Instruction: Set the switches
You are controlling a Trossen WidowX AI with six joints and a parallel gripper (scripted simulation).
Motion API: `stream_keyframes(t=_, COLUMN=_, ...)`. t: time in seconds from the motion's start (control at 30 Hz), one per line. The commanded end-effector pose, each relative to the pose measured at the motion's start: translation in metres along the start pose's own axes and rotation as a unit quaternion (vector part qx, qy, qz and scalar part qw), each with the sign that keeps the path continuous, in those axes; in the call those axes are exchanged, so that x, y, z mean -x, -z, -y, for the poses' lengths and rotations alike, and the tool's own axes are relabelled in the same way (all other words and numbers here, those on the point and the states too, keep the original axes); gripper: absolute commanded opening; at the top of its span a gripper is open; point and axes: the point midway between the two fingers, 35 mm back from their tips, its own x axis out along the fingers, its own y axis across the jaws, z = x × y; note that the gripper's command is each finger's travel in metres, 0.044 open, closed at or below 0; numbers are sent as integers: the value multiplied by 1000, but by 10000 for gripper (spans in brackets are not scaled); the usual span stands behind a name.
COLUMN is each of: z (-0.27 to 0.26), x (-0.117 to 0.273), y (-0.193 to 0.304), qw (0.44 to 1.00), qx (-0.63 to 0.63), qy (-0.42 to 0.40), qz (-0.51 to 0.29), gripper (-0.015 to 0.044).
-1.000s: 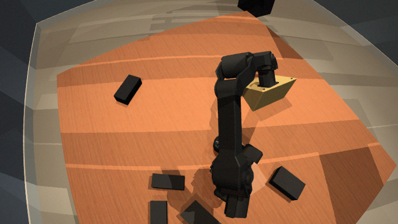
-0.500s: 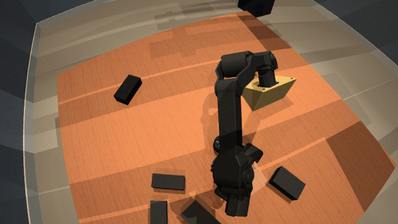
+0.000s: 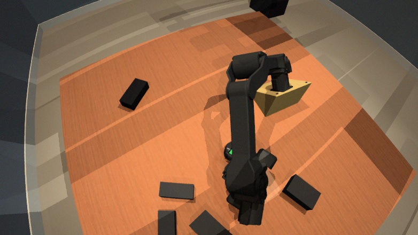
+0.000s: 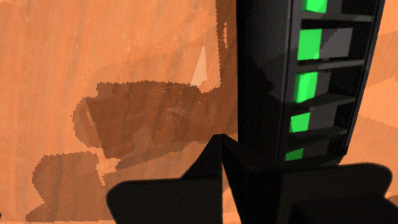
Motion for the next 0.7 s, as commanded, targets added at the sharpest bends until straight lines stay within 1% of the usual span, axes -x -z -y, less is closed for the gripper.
stream_keyframes(t=0.0, z=3, x=-1, y=0, qw=1000, qx=2, qy=2, qz=1, gripper=0)
stream_keyframes(t=0.67, z=17, x=-6, y=1, qw=1000, qx=2, qy=2, qz=1, gripper=0)
